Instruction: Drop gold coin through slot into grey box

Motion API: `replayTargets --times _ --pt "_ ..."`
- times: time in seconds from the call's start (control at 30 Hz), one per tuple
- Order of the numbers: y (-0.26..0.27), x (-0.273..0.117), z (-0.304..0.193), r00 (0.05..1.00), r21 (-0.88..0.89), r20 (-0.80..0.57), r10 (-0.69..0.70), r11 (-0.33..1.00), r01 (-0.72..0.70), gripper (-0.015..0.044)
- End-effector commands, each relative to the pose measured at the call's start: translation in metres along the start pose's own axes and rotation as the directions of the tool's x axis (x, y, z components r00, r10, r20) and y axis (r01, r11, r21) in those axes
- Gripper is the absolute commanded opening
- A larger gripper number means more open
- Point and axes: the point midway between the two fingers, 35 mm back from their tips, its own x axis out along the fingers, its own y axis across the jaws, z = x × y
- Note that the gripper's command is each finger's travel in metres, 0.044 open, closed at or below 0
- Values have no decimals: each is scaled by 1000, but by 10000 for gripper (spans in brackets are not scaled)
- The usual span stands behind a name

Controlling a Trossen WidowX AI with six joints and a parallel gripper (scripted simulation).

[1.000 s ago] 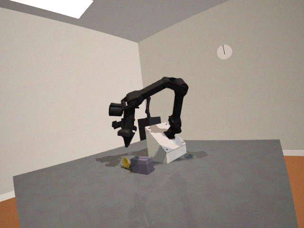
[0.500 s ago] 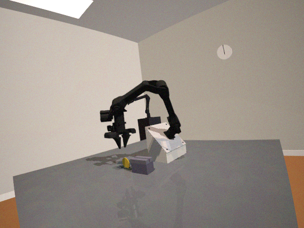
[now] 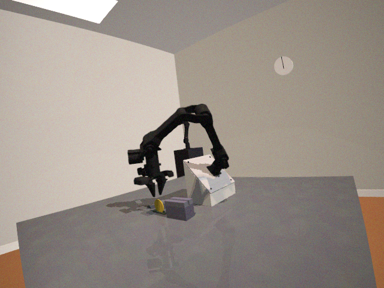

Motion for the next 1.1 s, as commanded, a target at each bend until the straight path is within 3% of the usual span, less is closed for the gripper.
replayTargets --times 0.0,1.07 --pt "-1 6 0 1000 8 -6 2 1000 -2 161" --pt "0 59 -1 1000 8 -8 2 1000 -2 161"
